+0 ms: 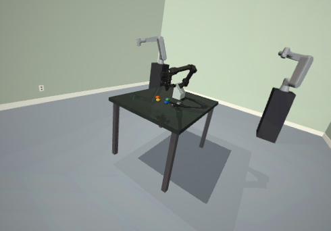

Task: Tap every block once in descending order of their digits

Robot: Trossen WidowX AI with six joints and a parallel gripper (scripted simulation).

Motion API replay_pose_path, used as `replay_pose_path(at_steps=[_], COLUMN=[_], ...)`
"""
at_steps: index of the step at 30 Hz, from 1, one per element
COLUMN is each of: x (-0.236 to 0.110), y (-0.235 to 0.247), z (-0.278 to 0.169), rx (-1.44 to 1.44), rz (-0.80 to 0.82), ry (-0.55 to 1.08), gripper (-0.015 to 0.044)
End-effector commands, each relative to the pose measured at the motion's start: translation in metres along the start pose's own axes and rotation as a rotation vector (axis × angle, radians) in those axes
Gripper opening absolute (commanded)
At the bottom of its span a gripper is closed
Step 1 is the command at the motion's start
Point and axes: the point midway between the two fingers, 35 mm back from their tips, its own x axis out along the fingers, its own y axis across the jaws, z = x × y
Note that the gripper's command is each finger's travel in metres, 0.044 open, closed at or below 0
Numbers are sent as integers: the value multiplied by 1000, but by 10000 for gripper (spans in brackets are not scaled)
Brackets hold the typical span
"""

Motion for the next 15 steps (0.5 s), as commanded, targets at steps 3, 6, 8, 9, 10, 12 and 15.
replay_pose_path(at_steps=[3, 6, 8, 9, 10, 12, 15], x=[4, 9, 11, 11, 11, 11, 14], y=[-101, -143, -151, -151, -151, -151, -151], z=[-21, -39, -43, -43, -43, -43, -43], rx=[4, 0, -1, -1, -1, -1, -1], rz=[2, 16, 20, 20, 20, 20, 20], ry=[14, 16, 17, 17, 17, 17, 17], gripper=[20, 20, 20, 20, 20, 20, 20])
